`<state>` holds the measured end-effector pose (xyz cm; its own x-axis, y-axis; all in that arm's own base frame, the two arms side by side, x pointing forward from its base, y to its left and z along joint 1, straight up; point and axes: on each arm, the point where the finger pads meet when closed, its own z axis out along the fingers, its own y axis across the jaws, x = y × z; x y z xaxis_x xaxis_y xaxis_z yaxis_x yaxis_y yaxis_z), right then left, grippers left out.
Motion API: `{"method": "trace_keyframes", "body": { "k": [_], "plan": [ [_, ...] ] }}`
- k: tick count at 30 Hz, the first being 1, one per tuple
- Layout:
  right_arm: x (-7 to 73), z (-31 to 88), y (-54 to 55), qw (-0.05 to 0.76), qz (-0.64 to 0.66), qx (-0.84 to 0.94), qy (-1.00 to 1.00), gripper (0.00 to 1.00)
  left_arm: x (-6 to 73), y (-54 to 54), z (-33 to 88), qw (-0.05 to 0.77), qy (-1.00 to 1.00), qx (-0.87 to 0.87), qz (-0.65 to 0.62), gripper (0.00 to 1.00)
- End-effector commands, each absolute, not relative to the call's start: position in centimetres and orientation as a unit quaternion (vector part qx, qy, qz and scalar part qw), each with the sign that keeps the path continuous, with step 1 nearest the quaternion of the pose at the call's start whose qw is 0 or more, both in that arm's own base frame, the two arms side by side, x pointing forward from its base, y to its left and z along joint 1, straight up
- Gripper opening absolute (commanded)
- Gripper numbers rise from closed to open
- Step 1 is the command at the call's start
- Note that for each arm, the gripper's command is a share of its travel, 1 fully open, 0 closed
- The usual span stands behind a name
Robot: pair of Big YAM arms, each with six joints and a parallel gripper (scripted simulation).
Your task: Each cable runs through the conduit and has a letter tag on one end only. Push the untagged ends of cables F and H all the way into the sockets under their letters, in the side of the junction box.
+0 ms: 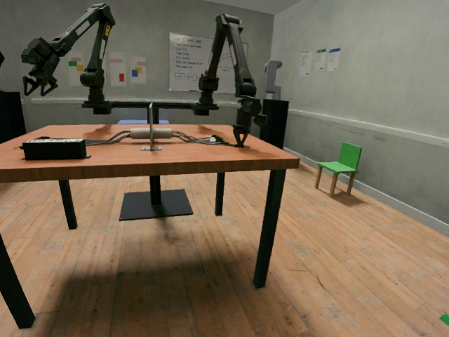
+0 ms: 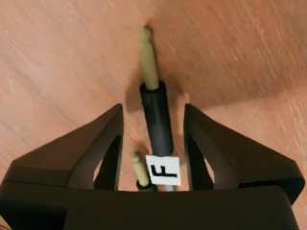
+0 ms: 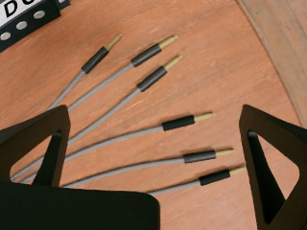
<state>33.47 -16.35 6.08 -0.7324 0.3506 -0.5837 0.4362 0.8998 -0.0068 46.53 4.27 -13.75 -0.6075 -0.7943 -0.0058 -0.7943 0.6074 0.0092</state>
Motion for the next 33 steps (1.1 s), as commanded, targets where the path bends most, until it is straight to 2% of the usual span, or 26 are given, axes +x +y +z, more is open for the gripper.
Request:
{"method": "trace_keyframes", "body": {
  "k": [1, 13, 18, 20, 21, 33],
  "plan": [
    [34.2, 6.8, -16.6, 0.312, -0.074, 0.212, 0.923, 1.00, 46.8, 3.3, -13.3, -0.003, 0.897, -0.442, 0.007, 0.35],
    [34.2, 6.8, -16.6, 0.312, -0.074, 0.212, 0.923, 1.00, 47.2, 4.6, -10.1, 0.012, 0.897, -0.443, 0.001, 0.35],
    [34.2, 6.8, -16.6, 0.312, -0.074, 0.212, 0.923, 1.00, 47.8, 5.7, -7.0, 0.034, 0.896, -0.443, -0.006, 0.92],
    [34.2, 6.8, -16.6, 0.312, -0.074, 0.212, 0.923, 1.00, 47.8, 5.7, -7.0, 0.034, 0.896, -0.443, -0.006, 0.92],
    [34.2, 6.8, -16.6, 0.312, -0.074, 0.212, 0.923, 1.00, 48.5, 5.9, -5.8, 0.041, 0.896, -0.442, -0.009, 1.00],
    [34.2, 6.8, -16.6, 0.312, -0.074, 0.212, 0.923, 1.00, 47.7, 3.8, -7.7, 0.010, 0.897, -0.442, 0.002, 1.00]
  ]
}}
